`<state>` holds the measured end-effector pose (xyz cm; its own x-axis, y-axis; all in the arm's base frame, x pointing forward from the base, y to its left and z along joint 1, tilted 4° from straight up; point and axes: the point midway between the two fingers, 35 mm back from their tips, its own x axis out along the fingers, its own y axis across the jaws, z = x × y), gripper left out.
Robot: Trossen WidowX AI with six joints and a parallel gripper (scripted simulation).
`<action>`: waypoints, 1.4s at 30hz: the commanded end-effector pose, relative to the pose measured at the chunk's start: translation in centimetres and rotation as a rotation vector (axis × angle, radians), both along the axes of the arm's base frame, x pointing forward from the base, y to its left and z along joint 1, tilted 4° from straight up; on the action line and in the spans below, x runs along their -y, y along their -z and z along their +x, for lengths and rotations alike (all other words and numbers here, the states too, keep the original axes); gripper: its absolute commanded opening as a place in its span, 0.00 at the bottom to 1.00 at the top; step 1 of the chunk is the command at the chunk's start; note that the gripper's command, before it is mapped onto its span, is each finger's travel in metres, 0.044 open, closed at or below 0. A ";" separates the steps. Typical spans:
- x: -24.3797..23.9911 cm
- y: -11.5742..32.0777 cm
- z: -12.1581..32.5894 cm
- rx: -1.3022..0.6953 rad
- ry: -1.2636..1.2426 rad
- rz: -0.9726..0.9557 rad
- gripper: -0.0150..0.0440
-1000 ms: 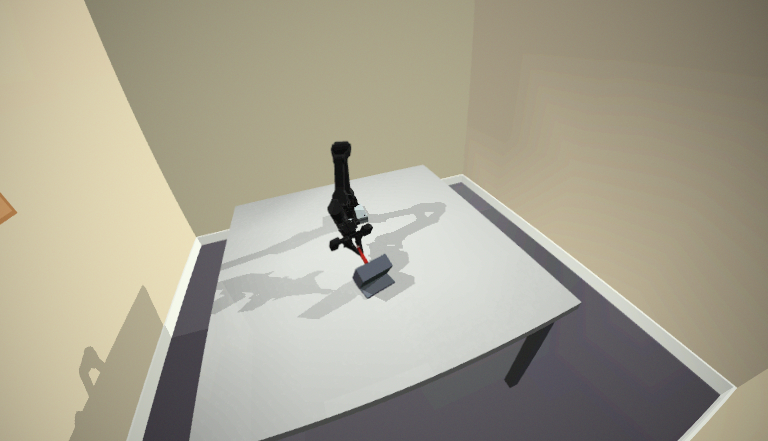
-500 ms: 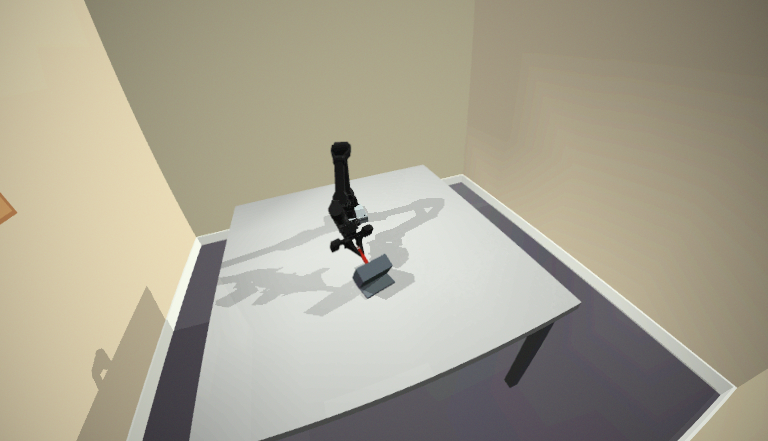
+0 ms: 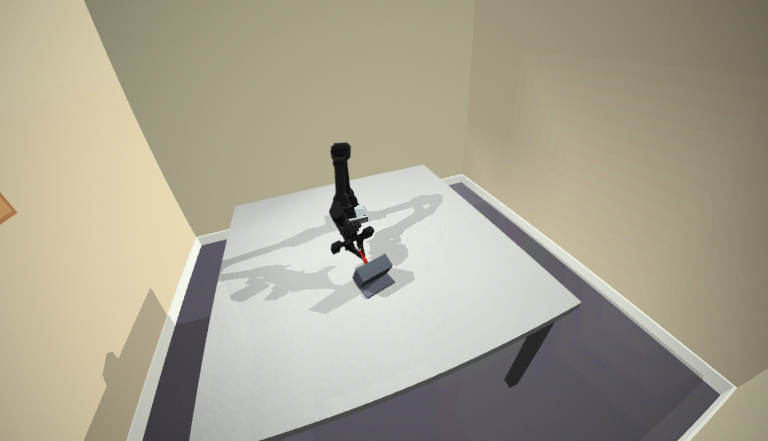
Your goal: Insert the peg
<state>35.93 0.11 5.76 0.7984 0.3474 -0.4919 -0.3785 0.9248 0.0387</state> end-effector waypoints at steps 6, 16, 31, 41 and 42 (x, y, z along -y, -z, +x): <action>-0.2 0.4 0.5 -0.003 0.004 0.001 0.25; -0.4 0.7 1.0 -0.003 0.004 0.002 0.25; -0.7 1.0 1.7 -0.002 0.004 0.002 0.25; -0.8 1.0 1.7 0.001 -0.001 0.001 0.25; -0.8 1.0 1.7 0.001 -0.001 0.001 0.25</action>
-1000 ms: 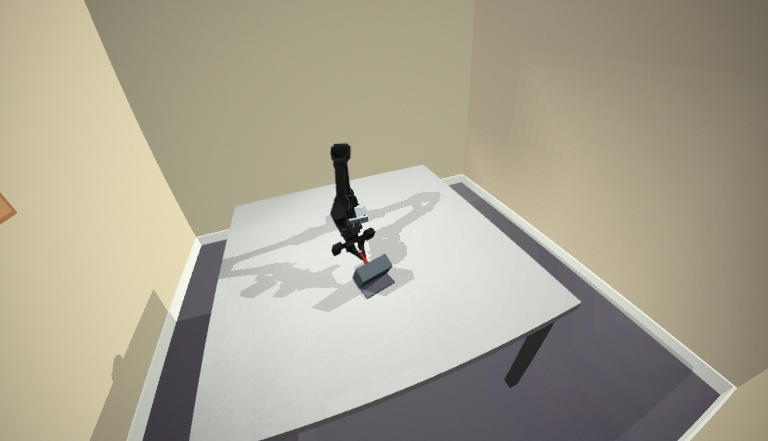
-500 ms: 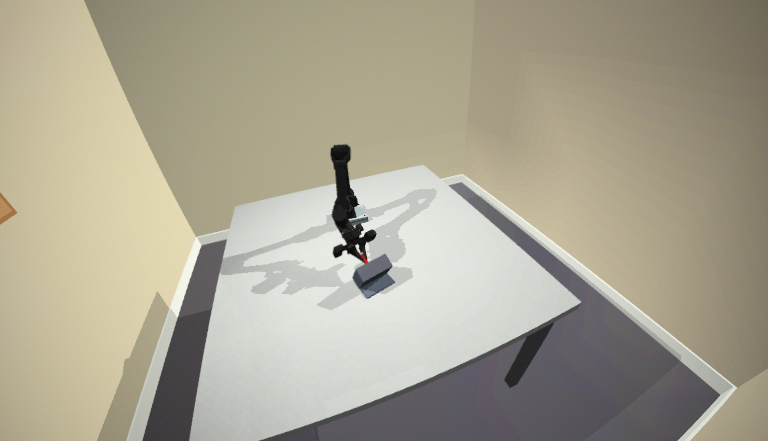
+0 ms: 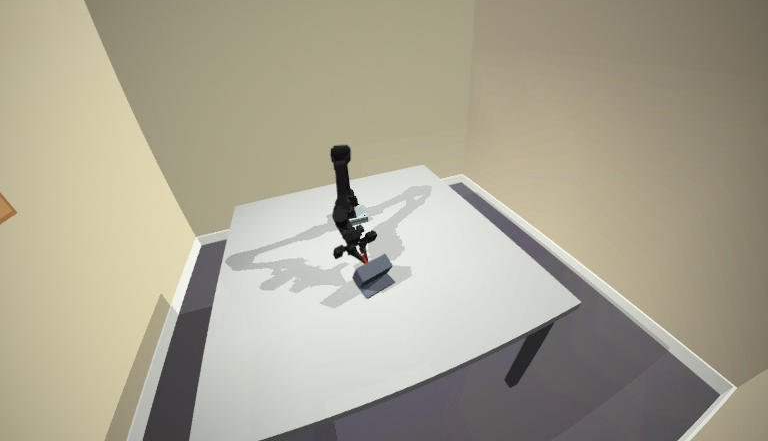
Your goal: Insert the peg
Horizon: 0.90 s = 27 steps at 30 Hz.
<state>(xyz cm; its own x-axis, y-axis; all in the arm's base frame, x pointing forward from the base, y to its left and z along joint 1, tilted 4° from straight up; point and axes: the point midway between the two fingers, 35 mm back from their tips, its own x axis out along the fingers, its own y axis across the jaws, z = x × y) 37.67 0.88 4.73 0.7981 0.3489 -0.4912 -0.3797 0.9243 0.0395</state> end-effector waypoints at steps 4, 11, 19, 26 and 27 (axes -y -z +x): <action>0.0 0.0 0.0 0.001 0.000 0.000 0.25; 0.0 0.0 0.0 0.001 0.000 0.000 0.57; 0.0 -0.1 -0.1 0.000 0.000 0.000 0.92; 0.4 -0.5 -0.5 -0.001 0.000 -0.001 1.00; 0.4 -0.5 -0.6 -0.001 0.001 -0.001 1.00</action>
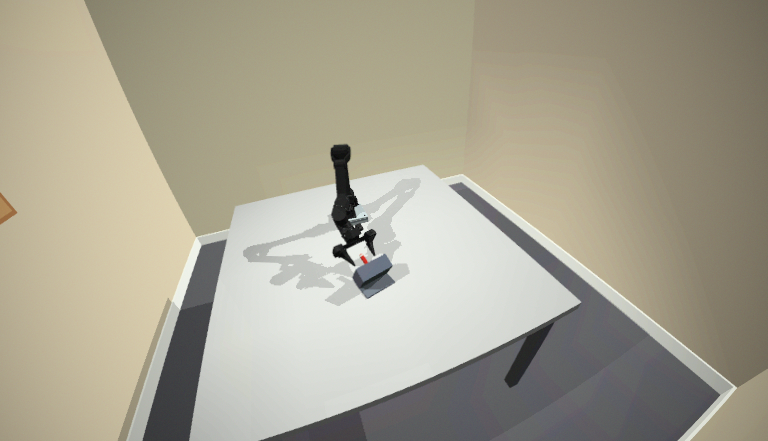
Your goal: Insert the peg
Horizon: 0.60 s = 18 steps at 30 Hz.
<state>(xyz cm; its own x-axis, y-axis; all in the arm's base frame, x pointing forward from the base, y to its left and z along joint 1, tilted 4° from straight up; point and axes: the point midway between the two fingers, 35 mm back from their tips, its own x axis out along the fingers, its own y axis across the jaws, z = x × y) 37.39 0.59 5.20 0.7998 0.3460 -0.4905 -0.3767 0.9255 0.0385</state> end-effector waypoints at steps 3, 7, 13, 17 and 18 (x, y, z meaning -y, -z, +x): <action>0.3 -0.3 -0.5 -0.003 -0.003 -0.001 1.00; 0.5 -0.5 -0.8 -0.004 -0.002 -0.001 1.00; 0.7 -0.9 -1.2 -0.005 -0.002 -0.002 1.00; 0.9 -1.1 -1.5 -0.006 -0.002 -0.002 1.00; 1.0 -1.2 -1.5 -0.006 -0.001 -0.003 1.00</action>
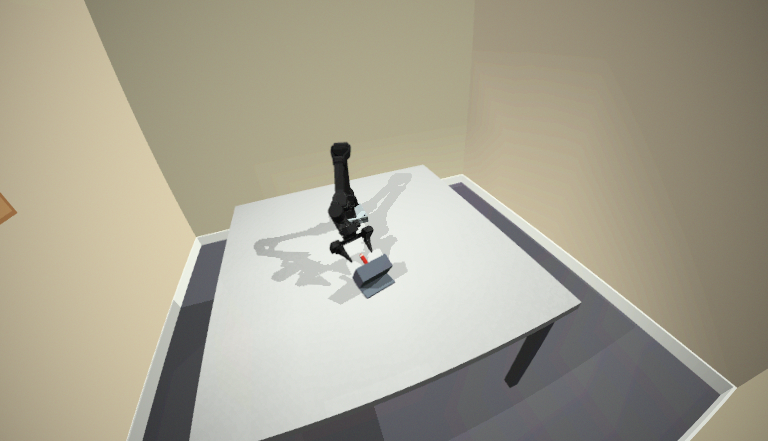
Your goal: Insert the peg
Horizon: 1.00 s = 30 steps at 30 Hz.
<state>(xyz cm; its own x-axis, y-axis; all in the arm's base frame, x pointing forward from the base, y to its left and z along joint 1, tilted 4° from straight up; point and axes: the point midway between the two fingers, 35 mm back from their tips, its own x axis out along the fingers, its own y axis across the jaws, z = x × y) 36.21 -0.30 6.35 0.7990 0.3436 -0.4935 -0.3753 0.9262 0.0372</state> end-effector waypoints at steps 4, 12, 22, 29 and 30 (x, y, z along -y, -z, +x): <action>0.3 -0.3 -0.6 -0.004 -0.003 0.000 1.00; 0.7 -0.7 -1.2 -0.006 -0.002 -0.001 1.00; 1.1 -1.3 -1.9 -0.007 -0.001 -0.001 1.00; 1.4 -1.7 -2.4 -0.008 -0.001 -0.001 1.00; 1.5 -1.8 -2.5 -0.008 0.000 -0.001 1.00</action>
